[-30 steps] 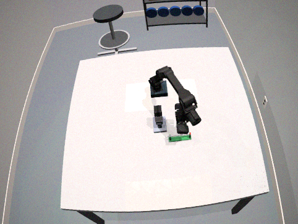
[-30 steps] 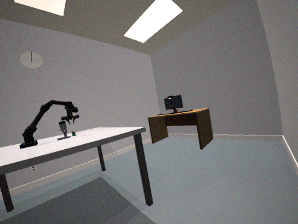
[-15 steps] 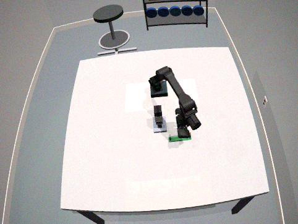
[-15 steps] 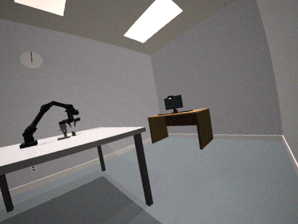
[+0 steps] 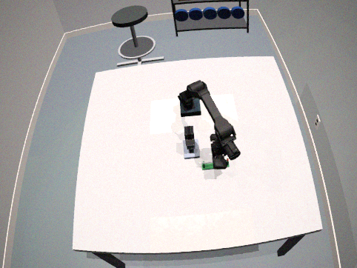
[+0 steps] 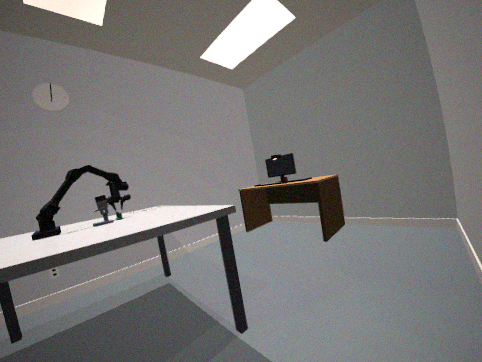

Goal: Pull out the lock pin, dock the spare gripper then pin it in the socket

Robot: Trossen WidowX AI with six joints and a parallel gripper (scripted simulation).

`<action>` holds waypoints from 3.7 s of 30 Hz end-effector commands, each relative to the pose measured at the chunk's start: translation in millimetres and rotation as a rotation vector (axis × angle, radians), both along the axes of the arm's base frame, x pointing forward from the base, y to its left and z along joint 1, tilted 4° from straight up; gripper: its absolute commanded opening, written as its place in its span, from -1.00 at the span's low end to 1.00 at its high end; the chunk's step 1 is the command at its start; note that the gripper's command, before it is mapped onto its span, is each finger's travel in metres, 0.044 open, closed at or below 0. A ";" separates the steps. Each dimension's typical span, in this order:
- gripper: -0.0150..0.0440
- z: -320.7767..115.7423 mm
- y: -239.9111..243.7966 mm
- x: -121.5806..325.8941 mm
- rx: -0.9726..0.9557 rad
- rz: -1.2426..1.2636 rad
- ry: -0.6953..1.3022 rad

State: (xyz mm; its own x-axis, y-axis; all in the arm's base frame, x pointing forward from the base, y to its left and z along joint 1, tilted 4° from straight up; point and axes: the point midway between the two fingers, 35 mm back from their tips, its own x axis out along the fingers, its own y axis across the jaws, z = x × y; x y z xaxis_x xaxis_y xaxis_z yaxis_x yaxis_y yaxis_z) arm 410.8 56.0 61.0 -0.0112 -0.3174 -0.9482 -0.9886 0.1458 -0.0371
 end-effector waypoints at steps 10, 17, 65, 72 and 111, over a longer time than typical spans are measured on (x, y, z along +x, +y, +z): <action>0.12 -24.3 -1.0 -1.6 0.001 0.004 0.013; 0.12 -35.7 -1.6 -1.9 0.001 0.004 0.013; -0.49 -9.3 0.5 -1.3 0.001 0.004 0.013; -0.49 10.6 1.5 -2.6 0.001 0.004 0.013; -0.49 29.5 17.6 -64.0 0.002 0.007 0.016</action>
State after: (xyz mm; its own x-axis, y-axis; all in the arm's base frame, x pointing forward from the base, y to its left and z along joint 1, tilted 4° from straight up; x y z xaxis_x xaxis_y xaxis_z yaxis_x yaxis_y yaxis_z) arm 355.5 72.0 91.0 -0.0178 -0.3187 -0.9477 -0.9905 0.1346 -0.0267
